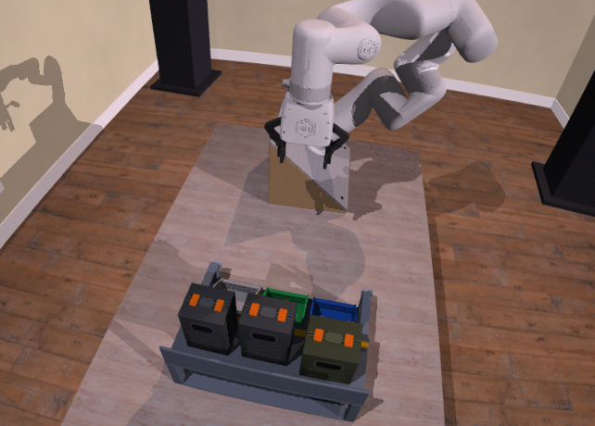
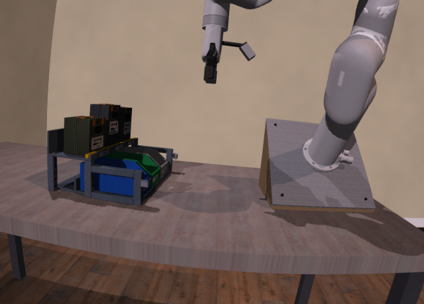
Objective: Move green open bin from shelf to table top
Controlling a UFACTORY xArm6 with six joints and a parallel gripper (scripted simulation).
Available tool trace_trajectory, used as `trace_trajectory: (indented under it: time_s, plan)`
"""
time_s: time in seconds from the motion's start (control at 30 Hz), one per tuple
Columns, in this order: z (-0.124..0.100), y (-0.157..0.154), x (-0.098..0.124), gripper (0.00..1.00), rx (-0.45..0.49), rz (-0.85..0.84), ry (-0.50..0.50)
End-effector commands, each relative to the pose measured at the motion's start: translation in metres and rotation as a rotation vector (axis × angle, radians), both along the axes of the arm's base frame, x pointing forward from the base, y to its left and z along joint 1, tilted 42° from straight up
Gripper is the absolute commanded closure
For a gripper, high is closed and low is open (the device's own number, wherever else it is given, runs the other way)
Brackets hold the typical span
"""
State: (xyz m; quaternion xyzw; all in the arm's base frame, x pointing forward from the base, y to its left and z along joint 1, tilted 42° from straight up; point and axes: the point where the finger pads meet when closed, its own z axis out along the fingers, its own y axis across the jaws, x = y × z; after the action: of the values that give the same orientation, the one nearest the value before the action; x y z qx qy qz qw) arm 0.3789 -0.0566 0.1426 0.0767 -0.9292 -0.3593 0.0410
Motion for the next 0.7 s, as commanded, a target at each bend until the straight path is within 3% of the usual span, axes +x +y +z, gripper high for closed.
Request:
trace_trajectory:
  time_s: [0.0,0.67]
  plan:
    - [0.0008,-0.0010,0.0003,0.00,-0.002,-0.001,-0.003]
    - [0.0006,-0.0011,-0.0022,0.00,-0.002,-0.001,-0.003]
